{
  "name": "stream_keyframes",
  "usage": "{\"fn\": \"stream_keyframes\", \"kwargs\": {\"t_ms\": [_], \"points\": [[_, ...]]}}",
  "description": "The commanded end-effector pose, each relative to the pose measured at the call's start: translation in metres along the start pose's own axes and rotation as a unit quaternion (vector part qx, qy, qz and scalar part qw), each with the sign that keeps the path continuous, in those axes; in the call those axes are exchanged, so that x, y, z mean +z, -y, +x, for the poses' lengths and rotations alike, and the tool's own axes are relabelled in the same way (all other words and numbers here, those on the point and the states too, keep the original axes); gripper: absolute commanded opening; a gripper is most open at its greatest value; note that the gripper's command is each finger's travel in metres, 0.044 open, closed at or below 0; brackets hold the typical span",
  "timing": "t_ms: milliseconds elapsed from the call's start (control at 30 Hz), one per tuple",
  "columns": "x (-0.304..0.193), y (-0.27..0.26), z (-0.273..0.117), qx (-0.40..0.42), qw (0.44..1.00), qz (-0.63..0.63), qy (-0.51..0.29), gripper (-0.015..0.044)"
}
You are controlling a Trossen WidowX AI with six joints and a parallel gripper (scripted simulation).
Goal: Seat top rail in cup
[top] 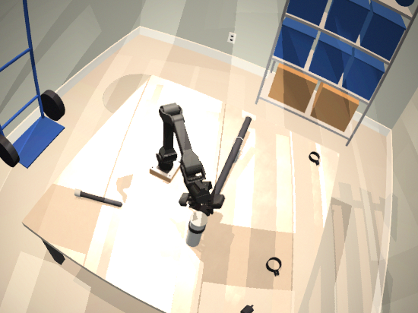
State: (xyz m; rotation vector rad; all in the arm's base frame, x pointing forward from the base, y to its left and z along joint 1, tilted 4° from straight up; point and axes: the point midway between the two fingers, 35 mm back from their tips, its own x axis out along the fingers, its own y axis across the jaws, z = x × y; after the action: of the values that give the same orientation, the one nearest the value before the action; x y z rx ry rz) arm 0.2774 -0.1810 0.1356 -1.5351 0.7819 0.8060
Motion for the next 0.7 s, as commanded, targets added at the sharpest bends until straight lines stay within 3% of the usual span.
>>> {"fn": "stream_keyframes", "kwargs": {"t_ms": [0, 533, 667], "points": [[-0.0008, -0.0002, 0.0002, 0.002, 1.0, 0.007, -0.003, 0.0], [0.0, 0.0011, 0.0006, 0.0, 1.0, 0.007, -0.003, 0.0], [0.0, 0.0011, 0.0006, 0.0, 1.0, 0.007, -0.003, 0.0105]]}}
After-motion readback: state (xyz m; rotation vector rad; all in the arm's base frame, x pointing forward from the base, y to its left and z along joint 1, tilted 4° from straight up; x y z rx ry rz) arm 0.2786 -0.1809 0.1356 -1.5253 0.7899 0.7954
